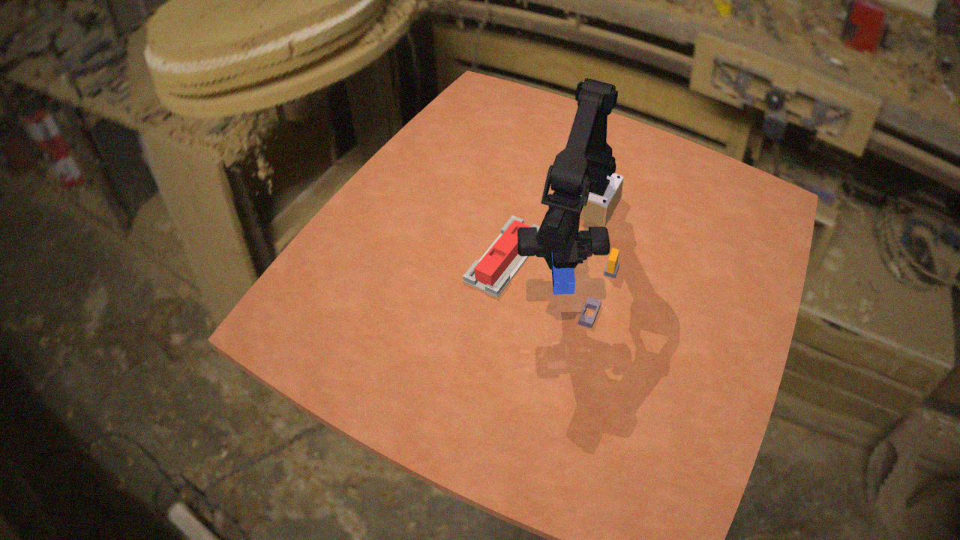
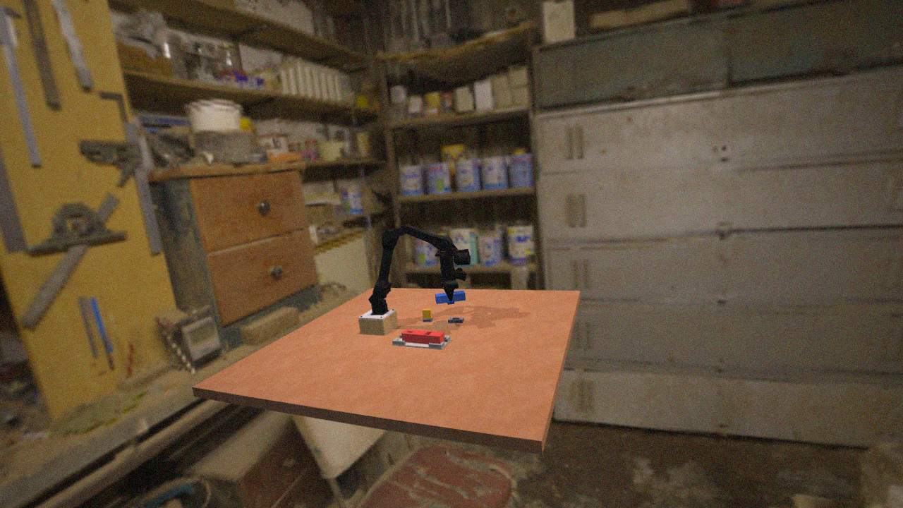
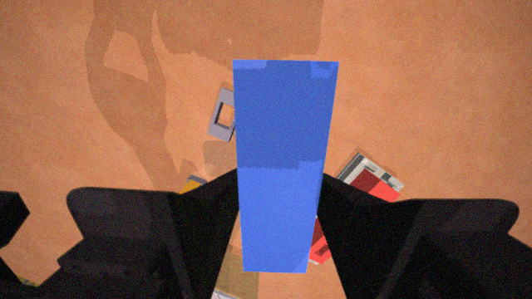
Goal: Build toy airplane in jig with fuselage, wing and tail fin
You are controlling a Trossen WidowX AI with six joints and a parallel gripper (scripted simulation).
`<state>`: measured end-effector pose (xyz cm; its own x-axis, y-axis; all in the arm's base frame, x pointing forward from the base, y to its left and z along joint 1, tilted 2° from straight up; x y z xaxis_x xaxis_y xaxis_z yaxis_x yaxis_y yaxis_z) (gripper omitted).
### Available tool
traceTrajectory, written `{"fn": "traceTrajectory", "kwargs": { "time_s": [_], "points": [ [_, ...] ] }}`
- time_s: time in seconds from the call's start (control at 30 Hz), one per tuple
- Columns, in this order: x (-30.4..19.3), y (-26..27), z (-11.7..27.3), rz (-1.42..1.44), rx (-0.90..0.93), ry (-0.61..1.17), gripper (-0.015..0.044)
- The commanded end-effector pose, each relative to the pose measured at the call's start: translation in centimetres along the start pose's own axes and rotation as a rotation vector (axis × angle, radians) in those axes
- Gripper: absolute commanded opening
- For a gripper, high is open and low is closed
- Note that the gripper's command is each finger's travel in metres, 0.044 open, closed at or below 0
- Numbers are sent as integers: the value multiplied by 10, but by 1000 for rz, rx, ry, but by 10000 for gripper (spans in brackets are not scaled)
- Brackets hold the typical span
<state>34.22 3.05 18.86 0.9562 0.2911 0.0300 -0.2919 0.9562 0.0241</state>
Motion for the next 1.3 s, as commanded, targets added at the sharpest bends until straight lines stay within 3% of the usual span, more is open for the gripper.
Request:
{"fn": "traceTrajectory", "kwargs": {
  "time_s": [0.0,1.27],
  "points": [
    [-3,-11,-2,62,-5,-2,0],
    [-63,-115,-23,712,-12,7,0]
  ]
}}
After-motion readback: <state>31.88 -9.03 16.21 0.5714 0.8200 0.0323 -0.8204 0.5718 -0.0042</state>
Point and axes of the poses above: the point midway between the two fingers, 35 mm back from their tips, its own z axis back along the fingers, its own y axis across the jaws, x = y × z, the point moved 9 cm from there along z, back along the fingers, and after that the axes turned 8 degrees about -z, right-handed, at the moved point
